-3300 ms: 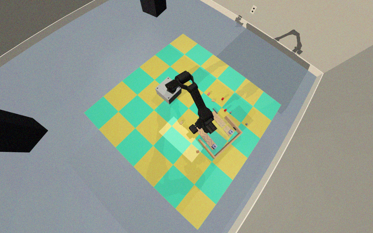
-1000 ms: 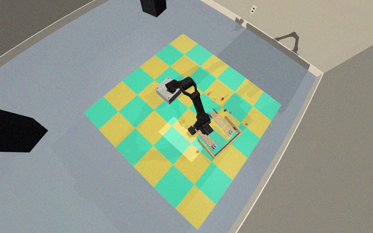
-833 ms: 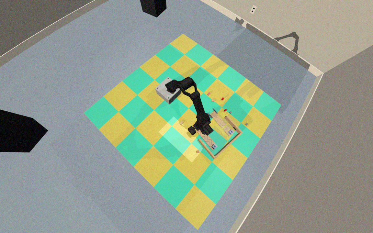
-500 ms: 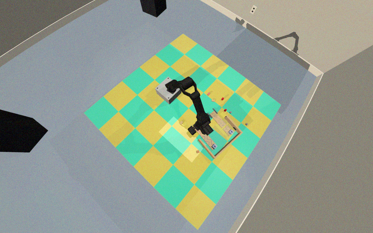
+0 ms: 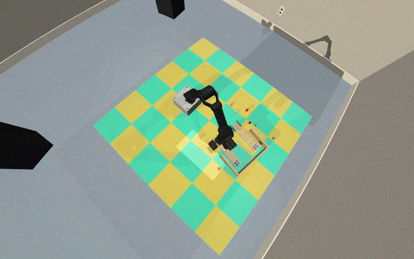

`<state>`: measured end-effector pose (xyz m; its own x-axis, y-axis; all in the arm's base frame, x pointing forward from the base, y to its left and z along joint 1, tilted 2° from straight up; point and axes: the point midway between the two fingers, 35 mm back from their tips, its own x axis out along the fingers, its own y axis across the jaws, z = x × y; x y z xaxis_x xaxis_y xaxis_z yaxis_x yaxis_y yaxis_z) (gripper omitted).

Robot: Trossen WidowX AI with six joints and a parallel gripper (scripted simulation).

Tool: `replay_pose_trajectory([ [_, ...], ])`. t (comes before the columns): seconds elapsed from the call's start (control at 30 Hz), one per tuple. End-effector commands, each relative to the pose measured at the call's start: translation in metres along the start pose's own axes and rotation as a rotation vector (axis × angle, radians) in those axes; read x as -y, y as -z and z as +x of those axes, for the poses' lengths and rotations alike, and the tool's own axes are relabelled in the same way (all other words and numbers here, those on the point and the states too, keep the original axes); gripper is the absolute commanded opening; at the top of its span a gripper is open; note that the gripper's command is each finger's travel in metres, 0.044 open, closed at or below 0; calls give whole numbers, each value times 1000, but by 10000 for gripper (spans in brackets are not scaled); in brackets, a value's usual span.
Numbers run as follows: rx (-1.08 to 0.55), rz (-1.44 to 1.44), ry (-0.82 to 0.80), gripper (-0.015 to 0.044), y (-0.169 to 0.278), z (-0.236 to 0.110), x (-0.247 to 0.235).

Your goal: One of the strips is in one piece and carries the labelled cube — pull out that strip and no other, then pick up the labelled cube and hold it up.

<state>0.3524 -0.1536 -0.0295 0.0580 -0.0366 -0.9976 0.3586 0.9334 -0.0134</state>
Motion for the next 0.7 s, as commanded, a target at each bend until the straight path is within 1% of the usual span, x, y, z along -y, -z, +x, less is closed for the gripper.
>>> replay_pose_trajectory([
  [0.0, 1, 3, -2, 0, 1, 2, 0],
  [0.67, -2, 3, -2, 0, 31, 4, 0],
])
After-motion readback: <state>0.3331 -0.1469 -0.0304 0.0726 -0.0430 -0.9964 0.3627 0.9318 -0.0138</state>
